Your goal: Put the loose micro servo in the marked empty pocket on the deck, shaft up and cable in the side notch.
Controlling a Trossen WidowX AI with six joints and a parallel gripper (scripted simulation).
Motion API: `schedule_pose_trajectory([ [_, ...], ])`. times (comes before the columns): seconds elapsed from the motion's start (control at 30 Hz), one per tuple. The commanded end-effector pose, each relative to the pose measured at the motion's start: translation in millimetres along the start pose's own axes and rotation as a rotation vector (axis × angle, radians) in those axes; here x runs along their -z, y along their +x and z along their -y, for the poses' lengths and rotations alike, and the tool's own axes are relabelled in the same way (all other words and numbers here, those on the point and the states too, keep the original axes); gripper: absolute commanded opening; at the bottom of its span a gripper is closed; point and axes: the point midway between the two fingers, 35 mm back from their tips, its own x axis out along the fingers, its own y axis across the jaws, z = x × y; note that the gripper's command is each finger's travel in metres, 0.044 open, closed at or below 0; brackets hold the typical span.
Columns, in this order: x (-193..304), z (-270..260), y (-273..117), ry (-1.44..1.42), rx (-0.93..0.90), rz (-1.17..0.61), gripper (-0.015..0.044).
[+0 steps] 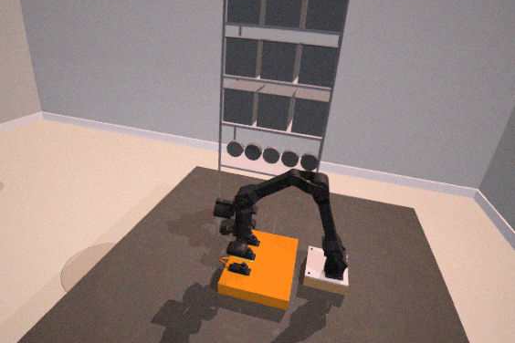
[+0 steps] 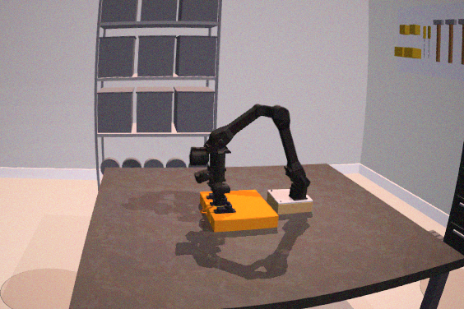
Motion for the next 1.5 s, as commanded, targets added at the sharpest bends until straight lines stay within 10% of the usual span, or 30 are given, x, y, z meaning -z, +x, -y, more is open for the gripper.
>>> schedule_pose_trajectory([
  [0.0, 0.0, 0.0, -0.1, -0.002, -0.001, 0.002, 0.0105],
  [0.1, 0.1, 0.0, 0.0, -0.002, -0.001, 0.002, 0.0184],
  [0.47, 2.0, 0.1, -34.9, -0.002, -0.001, 0.002, 0.0188],
  [0.8, 80.4, -0.4, -86.0, -0.001, -0.001, -0.002, 0.044],
  [1.47, 108.6, 0.3, -148.3, -0.004, 0.0, 0.011, 0.044],
])
